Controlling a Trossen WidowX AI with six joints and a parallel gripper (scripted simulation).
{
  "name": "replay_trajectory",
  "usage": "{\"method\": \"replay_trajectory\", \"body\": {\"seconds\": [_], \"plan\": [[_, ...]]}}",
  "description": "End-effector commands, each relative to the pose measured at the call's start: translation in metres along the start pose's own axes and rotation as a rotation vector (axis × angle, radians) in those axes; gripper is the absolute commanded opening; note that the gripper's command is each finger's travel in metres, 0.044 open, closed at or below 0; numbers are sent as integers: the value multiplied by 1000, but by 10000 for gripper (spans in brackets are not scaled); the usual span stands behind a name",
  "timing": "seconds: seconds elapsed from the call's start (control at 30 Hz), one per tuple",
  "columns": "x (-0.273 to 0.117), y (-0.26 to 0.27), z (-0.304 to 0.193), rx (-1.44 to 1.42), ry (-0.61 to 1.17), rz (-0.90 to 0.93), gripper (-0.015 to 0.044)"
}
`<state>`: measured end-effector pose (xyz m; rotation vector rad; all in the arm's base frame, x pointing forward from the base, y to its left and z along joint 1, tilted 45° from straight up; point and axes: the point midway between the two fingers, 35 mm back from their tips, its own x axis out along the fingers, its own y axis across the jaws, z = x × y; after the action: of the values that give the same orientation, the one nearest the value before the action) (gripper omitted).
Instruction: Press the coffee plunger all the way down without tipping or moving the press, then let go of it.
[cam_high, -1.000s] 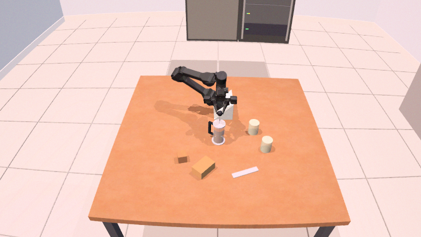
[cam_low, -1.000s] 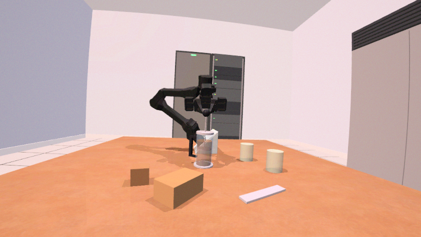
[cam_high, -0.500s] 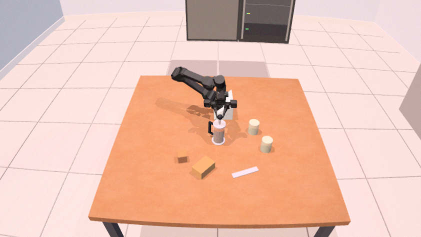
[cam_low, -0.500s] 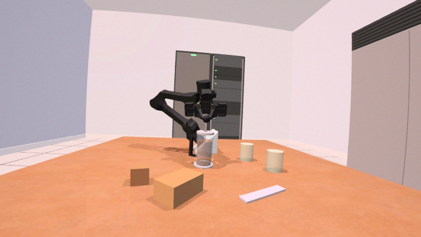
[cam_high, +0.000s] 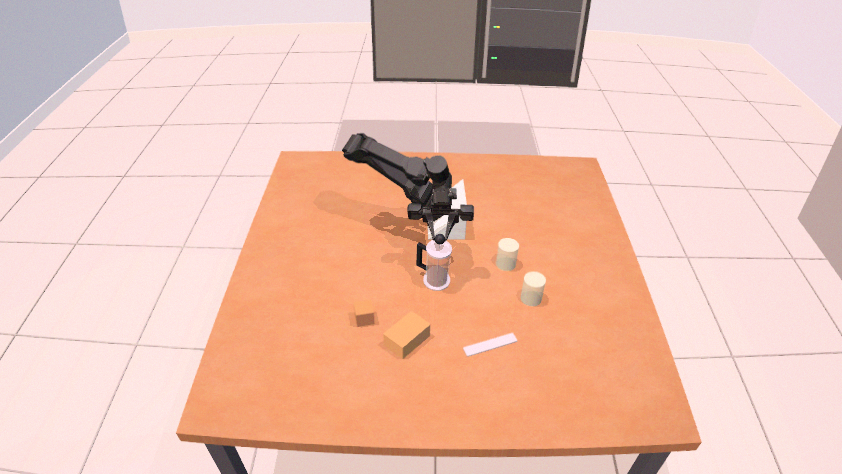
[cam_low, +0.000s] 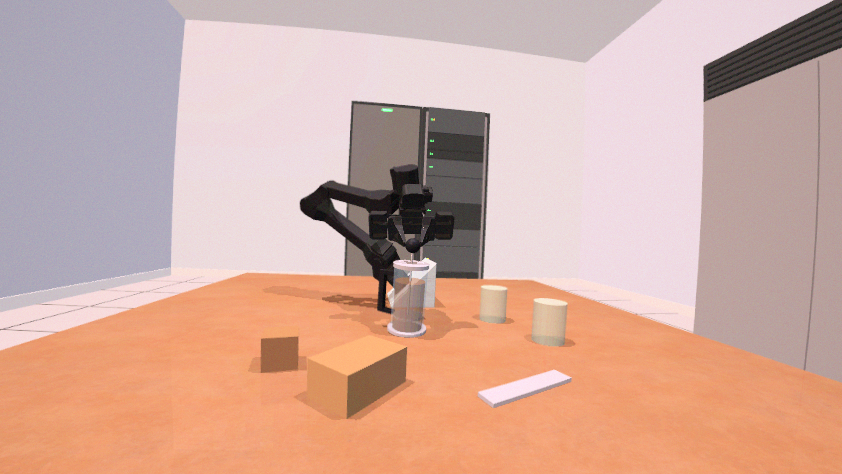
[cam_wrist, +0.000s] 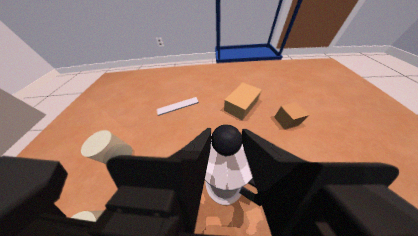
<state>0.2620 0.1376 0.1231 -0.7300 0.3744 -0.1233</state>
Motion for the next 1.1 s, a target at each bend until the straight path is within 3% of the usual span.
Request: {"method": "replay_trajectory", "body": {"seconds": [0.0, 1.07], "plan": [[5, 0, -10, -32, 24, -9, 124], [6, 2, -8, -32, 24, -9, 124]]}}
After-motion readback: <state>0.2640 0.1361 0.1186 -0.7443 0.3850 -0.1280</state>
